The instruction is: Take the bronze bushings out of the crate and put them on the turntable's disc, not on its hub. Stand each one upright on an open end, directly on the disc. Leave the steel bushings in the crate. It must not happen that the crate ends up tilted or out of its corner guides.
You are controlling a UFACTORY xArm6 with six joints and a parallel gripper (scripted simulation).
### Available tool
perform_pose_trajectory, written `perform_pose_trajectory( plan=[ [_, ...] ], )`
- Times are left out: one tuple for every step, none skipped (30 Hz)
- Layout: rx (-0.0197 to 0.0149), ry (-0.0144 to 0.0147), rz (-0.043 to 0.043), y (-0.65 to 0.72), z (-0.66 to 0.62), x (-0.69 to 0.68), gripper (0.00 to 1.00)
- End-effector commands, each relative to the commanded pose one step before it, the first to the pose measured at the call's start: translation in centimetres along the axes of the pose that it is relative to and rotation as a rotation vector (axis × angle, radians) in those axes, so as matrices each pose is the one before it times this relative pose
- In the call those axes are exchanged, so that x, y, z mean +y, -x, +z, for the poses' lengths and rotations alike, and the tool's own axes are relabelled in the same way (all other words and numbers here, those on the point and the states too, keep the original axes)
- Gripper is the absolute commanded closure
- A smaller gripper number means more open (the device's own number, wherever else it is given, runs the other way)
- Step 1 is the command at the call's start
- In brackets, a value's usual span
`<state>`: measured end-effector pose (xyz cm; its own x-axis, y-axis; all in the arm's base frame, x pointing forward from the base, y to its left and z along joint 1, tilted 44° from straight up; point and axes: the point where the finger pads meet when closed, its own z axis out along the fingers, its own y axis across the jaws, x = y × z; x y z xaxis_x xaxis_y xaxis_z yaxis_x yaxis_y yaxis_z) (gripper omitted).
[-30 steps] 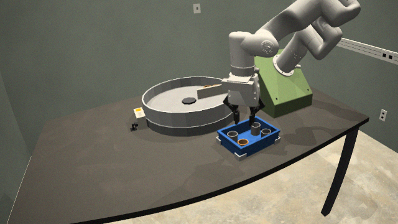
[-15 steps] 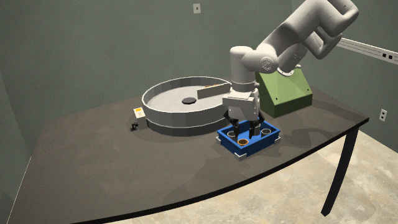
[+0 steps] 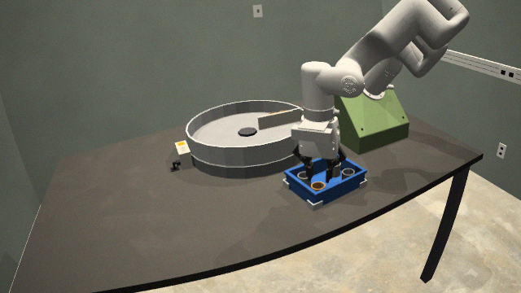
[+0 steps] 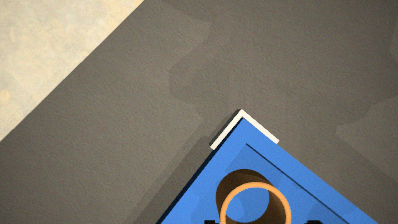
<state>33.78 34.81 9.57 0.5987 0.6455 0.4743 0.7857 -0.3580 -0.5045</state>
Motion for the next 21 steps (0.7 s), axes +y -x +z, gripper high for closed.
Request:
perform_pose_trajectory(
  plan=[
    [0.00227, 0.00147, -0.00076, -0.106, 0.055, 0.037, 0.52],
    [0.00000, 0.00000, 0.00000, 0.001, 0.133, 0.000, 0.52],
    [0.00000, 0.00000, 0.00000, 0.001, 0.147, 0.000, 0.52],
    [0.00000, 0.00000, 0.00000, 0.001, 0.133, 0.000, 0.52],
    [0.00000, 0.00000, 0.00000, 0.001, 0.095, 0.000, 0.52],
    [0.00000, 0.00000, 0.00000, 0.001, 0.046, 0.000, 0.52],
    [0.00000, 0.00000, 0.00000, 0.000, 0.008, 0.000, 0.52],
    [0.00000, 0.00000, 0.00000, 0.000, 0.000, 0.000, 0.52],
    [0.00000, 0.00000, 0.00000, 0.000, 0.000, 0.000, 0.52],
    [0.00000, 0.00000, 0.00000, 0.000, 0.000, 0.000, 0.52],
    [0.00000, 0.00000, 0.00000, 0.000, 0.000, 0.000, 0.52],
    [0.00000, 0.00000, 0.00000, 0.000, 0.000, 0.000, 0.52],
    [0.00000, 0.00000, 0.00000, 0.000, 0.000, 0.000, 0.52],
    [0.00000, 0.00000, 0.00000, 0.000, 0.000, 0.000, 0.52],
    [0.00000, 0.00000, 0.00000, 0.000, 0.000, 0.000, 0.52],
    [0.00000, 0.00000, 0.00000, 0.000, 0.000, 0.000, 0.52],
    [0.00000, 0.00000, 0.00000, 0.000, 0.000, 0.000, 0.52],
    [0.00000, 0.00000, 0.00000, 0.000, 0.000, 0.000, 0.52],
    [0.00000, 0.00000, 0.00000, 0.000, 0.002, 0.000, 0.52],
    [0.00000, 0.00000, 0.00000, 0.000, 0.011, 0.000, 0.52],
    [0.00000, 0.00000, 0.00000, 0.000, 0.026, 0.000, 0.52]
  ],
)
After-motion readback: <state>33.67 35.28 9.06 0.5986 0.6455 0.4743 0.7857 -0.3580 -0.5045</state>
